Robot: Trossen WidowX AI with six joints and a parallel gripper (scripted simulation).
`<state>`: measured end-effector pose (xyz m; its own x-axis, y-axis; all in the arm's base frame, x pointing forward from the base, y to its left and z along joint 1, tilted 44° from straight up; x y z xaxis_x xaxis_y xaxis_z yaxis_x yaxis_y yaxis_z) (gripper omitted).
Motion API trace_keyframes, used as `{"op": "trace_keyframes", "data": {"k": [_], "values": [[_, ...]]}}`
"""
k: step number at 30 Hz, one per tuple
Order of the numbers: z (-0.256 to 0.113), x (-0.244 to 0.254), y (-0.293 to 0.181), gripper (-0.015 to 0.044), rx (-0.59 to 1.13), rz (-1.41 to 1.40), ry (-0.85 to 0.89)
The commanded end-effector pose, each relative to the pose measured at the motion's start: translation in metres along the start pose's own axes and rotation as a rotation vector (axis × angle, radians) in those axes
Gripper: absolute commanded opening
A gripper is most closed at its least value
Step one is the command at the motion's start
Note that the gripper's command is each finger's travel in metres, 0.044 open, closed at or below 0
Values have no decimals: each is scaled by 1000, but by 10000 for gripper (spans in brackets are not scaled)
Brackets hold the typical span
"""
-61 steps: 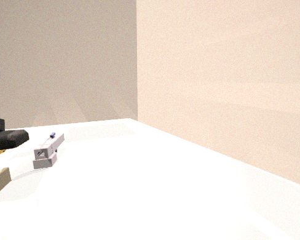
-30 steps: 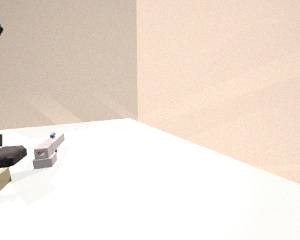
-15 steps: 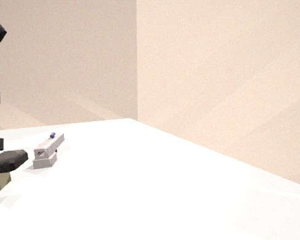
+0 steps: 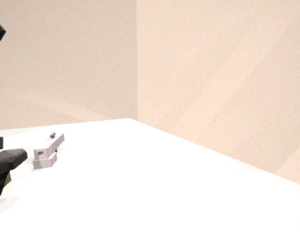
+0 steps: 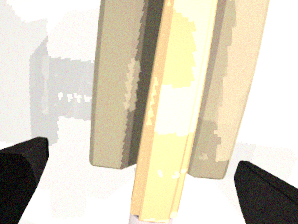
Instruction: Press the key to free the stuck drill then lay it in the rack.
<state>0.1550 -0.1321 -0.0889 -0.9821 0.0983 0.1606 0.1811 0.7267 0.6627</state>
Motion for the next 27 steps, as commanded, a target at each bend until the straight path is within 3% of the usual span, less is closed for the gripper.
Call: {"op": "trace_keyframes", "data": {"k": [1,17,24,27], "values": [[-18,0,0,440,7,-2,-8],[-77,0,-2,440,9,-1,-8],[-72,-3,13,440,17,20,18],[-69,-20,25,440,96,-69,50]]}}
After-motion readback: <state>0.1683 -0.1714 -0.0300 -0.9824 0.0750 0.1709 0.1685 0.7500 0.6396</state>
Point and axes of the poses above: the point midway between the two fingers, 35 mm back from their tips, its own z axis out along the fingers, its own x axis across the jaws, y = z × x, the point moved 10 cm from there along -z, back along the fingers, and after that the axes turned 1 degree about -z, right-handed, at the moved point
